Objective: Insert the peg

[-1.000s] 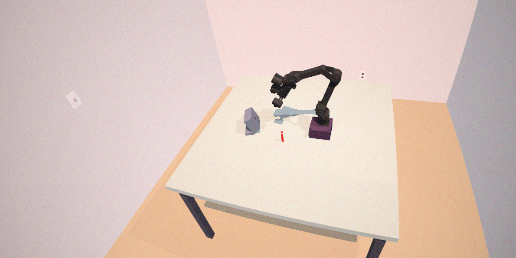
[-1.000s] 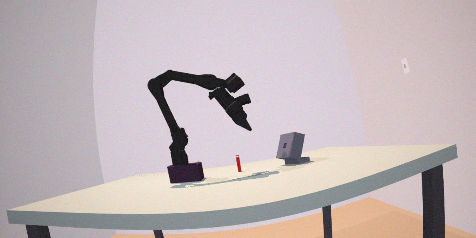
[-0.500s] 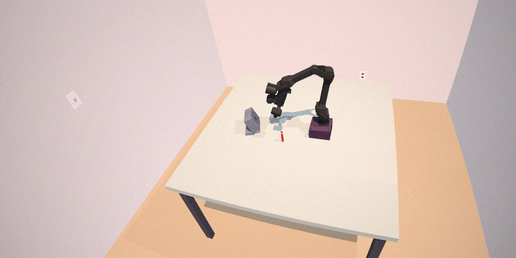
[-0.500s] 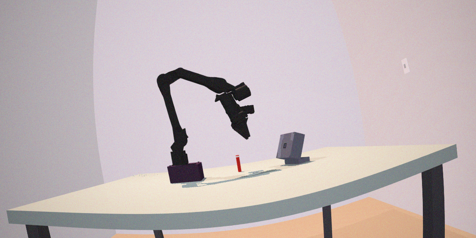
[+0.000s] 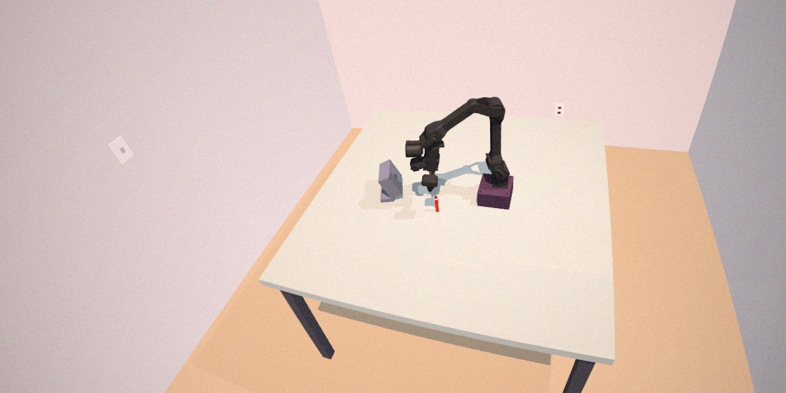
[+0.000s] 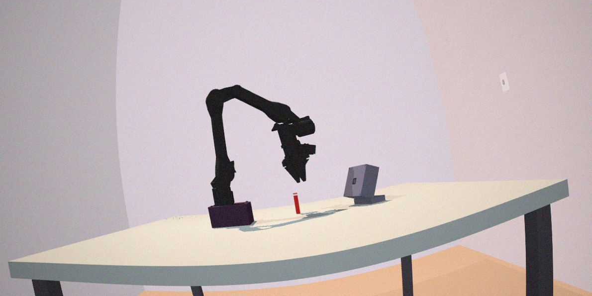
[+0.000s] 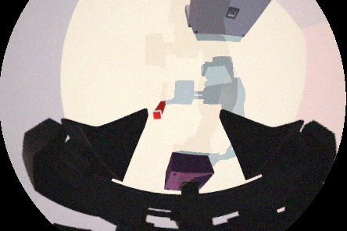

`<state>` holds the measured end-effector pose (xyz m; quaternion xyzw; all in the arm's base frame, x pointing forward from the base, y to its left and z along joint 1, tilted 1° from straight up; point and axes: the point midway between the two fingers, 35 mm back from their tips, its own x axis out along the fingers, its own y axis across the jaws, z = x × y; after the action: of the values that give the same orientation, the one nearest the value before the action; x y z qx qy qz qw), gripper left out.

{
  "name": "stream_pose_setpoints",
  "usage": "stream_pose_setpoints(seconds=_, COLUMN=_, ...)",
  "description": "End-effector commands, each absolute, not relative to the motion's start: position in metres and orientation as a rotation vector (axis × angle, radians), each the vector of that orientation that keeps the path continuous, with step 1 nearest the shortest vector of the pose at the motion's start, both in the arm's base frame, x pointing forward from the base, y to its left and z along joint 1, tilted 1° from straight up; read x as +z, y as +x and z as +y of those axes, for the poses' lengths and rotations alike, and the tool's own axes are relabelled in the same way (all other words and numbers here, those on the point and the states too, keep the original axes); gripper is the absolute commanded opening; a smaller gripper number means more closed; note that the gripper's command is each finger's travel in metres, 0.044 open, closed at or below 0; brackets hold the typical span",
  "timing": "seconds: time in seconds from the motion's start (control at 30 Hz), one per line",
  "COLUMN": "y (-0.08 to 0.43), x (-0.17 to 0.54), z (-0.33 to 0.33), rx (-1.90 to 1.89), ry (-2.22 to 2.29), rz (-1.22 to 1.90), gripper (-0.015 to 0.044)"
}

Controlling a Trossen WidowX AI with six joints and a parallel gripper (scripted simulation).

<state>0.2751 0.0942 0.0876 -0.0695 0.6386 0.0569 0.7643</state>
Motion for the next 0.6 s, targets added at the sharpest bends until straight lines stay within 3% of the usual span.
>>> stream_pose_setpoints(seconds=0.0, y=0.269, x=0.082, z=0.11, rx=0.158, ry=-0.166, rz=1.436, gripper=0.044)
stream_pose_setpoints(seconds=0.57, y=0.254, x=0.059, z=0.133, rx=0.207, ry=-0.209, rz=1.525, gripper=0.044)
